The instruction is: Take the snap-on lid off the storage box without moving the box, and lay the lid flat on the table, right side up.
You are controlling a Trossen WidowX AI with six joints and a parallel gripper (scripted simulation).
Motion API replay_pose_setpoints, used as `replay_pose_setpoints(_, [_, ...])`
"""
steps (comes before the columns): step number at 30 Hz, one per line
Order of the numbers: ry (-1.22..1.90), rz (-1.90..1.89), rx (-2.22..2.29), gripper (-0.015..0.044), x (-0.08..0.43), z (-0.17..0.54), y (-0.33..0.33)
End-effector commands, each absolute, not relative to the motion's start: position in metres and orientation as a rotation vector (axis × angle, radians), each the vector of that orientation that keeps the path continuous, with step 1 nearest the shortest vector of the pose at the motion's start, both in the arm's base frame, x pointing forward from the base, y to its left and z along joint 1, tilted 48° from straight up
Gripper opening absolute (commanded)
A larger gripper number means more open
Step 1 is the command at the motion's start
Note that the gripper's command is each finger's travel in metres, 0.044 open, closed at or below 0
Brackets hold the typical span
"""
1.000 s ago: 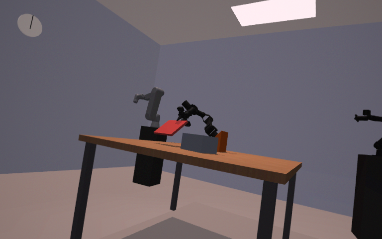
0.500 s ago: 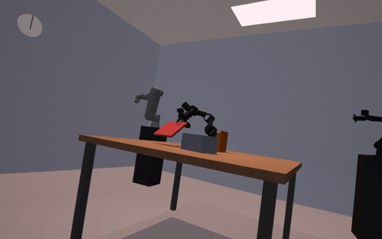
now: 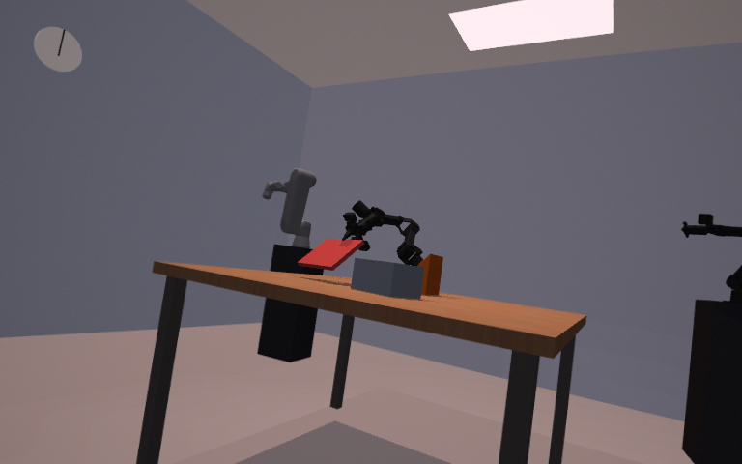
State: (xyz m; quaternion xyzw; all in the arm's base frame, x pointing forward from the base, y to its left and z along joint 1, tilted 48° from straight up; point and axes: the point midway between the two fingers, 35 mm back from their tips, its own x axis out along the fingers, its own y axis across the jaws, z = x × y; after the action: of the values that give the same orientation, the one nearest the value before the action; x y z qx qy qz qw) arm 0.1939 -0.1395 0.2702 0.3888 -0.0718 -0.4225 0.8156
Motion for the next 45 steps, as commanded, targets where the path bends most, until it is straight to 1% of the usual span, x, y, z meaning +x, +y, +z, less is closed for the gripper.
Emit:
replay_pose_setpoints(1, [-0.151,-0.890,0.826,0.0000,0.195,0.268,-0.141])
replay_pose_setpoints(45, [-0.154,-0.888,0.823,0.0000,0.192,0.246,-0.167])
